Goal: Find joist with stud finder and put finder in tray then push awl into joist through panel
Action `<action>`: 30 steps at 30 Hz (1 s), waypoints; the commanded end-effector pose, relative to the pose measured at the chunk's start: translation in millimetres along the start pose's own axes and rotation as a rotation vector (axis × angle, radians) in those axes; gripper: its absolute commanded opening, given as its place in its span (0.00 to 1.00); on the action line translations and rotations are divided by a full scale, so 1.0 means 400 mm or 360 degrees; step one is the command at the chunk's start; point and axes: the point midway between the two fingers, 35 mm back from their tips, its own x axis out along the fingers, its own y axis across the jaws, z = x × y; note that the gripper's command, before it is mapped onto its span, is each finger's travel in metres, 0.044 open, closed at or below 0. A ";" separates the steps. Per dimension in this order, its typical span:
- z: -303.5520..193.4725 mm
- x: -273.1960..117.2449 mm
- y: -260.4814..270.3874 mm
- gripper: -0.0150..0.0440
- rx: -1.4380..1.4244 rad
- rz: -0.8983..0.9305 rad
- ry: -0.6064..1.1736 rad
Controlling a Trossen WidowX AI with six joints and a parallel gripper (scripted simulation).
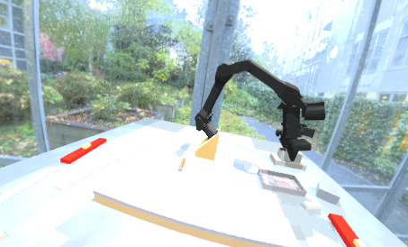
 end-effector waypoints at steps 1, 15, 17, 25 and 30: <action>0.002 0.019 0.002 0.25 -0.0008 0.0007 -0.0011; -0.019 0.103 -0.001 0.25 -0.0007 0.0006 -0.0010; -0.022 0.115 -0.001 0.25 -0.0007 0.0006 -0.0010; -0.038 0.160 0.000 0.25 -0.0007 0.0005 -0.0009; -0.048 0.186 0.002 0.25 -0.0006 0.0005 -0.0008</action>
